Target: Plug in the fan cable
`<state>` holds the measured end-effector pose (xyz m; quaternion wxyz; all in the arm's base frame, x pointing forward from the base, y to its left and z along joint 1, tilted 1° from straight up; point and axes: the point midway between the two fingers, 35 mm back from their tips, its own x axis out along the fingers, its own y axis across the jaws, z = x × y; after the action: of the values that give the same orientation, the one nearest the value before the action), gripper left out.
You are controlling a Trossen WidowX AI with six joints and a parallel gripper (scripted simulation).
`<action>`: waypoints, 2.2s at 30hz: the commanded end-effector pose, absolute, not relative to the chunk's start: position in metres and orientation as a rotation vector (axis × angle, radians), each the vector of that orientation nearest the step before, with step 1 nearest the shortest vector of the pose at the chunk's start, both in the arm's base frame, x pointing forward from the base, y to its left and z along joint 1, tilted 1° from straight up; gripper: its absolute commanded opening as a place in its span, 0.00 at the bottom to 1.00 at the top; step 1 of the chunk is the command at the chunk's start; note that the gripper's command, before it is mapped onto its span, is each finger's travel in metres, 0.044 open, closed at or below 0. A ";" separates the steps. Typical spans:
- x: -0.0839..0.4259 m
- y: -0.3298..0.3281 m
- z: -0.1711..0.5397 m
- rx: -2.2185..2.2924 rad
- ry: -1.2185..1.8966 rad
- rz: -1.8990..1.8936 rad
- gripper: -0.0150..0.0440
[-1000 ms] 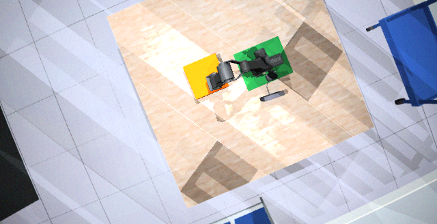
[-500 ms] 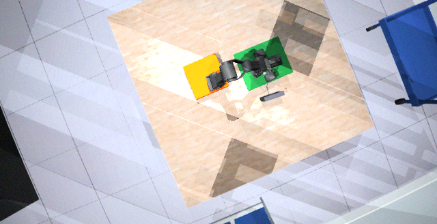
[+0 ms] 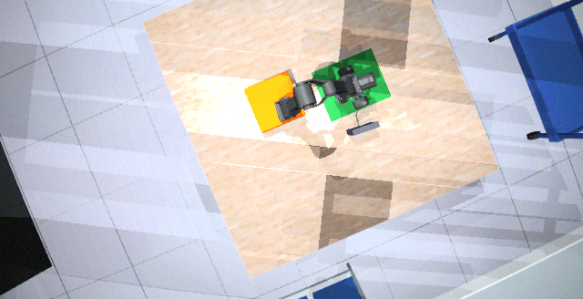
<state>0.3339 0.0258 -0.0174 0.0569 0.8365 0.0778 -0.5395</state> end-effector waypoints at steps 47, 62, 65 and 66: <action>0.331 0.034 0.081 2.290 0.456 -1.545 0.25; 0.326 0.047 0.080 1.838 0.796 -1.341 0.25; 0.325 0.049 0.080 1.747 0.858 -1.295 0.25; 0.324 0.050 0.080 1.717 0.878 -1.279 0.25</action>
<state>0.3227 0.0470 0.0778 0.3668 0.7021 0.3197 -0.5199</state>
